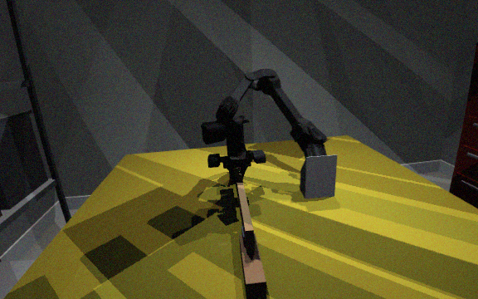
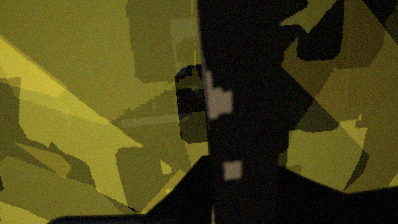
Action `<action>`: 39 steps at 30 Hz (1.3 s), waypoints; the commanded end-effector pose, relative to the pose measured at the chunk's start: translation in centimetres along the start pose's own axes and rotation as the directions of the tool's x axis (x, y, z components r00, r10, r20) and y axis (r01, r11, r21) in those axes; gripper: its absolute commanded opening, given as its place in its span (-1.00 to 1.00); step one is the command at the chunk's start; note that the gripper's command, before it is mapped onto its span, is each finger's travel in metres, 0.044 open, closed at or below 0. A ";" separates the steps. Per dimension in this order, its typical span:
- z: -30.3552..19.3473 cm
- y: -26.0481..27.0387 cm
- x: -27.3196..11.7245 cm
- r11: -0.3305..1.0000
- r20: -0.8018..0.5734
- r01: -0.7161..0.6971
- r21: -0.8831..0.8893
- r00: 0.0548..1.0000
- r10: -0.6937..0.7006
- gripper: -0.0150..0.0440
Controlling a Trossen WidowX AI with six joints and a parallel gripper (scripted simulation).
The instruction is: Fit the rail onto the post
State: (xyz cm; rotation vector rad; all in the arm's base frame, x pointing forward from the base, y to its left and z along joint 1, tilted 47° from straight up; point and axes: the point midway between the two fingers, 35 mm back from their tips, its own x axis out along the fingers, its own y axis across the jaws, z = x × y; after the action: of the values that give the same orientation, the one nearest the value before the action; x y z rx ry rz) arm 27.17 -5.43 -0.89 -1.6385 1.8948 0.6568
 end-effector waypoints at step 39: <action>-1.4 0.0 -0.1 1.000 0.000 0.003 -0.002 1.000 -0.003 -0.49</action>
State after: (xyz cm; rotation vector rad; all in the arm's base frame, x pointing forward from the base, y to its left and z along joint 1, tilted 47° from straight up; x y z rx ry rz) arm 27.08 -6.25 0.00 -1.6390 1.8942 0.6561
